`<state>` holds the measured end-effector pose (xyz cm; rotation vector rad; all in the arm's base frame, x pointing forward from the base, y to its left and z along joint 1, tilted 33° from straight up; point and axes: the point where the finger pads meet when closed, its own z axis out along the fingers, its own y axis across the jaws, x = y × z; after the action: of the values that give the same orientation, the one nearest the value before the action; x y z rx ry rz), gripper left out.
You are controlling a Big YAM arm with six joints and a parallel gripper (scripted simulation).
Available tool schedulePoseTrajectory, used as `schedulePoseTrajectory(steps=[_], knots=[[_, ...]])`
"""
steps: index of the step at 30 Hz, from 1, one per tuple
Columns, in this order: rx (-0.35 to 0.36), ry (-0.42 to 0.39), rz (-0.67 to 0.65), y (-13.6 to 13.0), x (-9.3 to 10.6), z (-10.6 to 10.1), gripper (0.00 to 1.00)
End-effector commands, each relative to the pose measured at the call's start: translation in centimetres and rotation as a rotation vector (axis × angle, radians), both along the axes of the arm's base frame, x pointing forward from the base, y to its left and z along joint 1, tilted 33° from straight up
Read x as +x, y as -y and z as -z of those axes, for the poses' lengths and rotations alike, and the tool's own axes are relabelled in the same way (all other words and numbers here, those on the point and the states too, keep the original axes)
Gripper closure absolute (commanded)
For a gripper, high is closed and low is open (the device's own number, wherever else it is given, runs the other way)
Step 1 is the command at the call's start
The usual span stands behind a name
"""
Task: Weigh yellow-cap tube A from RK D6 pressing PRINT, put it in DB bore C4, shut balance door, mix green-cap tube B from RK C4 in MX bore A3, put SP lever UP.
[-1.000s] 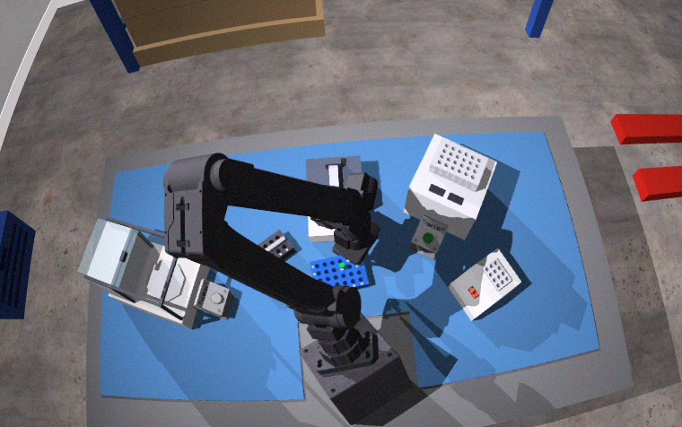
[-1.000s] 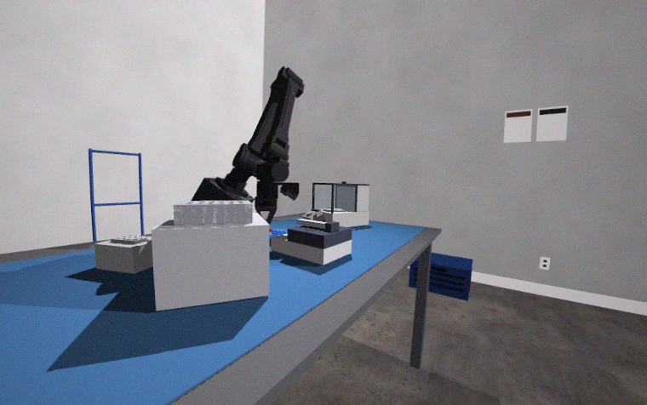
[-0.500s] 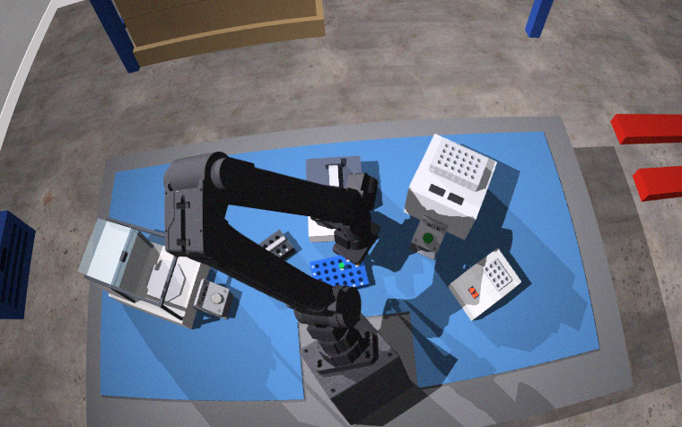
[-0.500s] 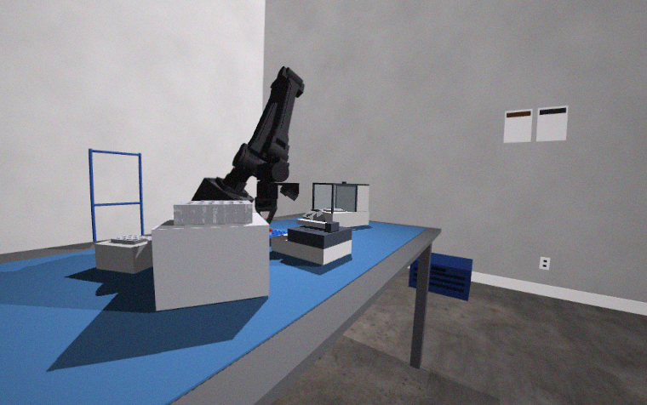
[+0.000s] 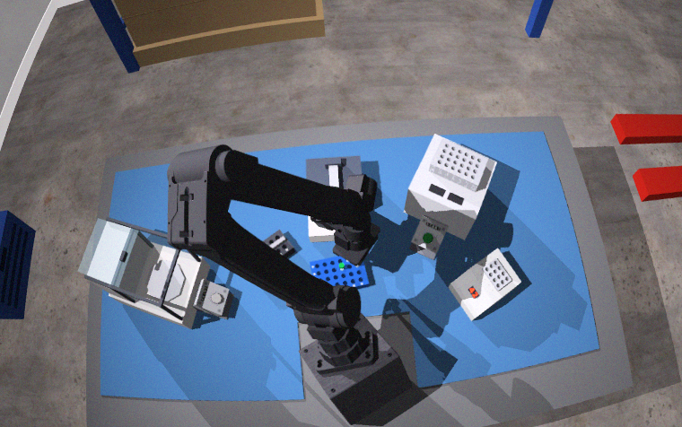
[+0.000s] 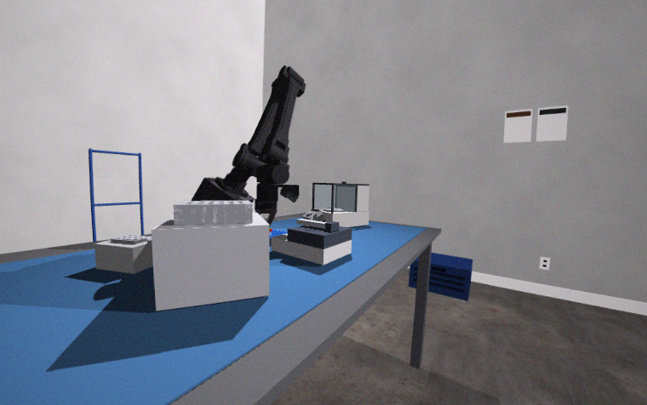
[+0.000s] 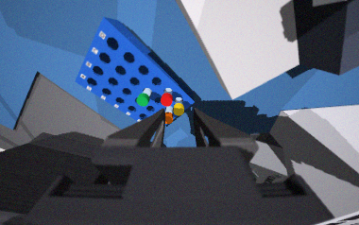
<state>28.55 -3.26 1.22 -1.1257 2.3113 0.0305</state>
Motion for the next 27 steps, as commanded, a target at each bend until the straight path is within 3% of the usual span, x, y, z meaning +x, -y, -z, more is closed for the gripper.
schedulePoseTrajectory(steps=[1,27], knots=[[0.002,0.002,0.003,-0.26,0.28,0.35,0.64],[0.000,0.007,0.020,0.01,0.84,1.07,0.64]])
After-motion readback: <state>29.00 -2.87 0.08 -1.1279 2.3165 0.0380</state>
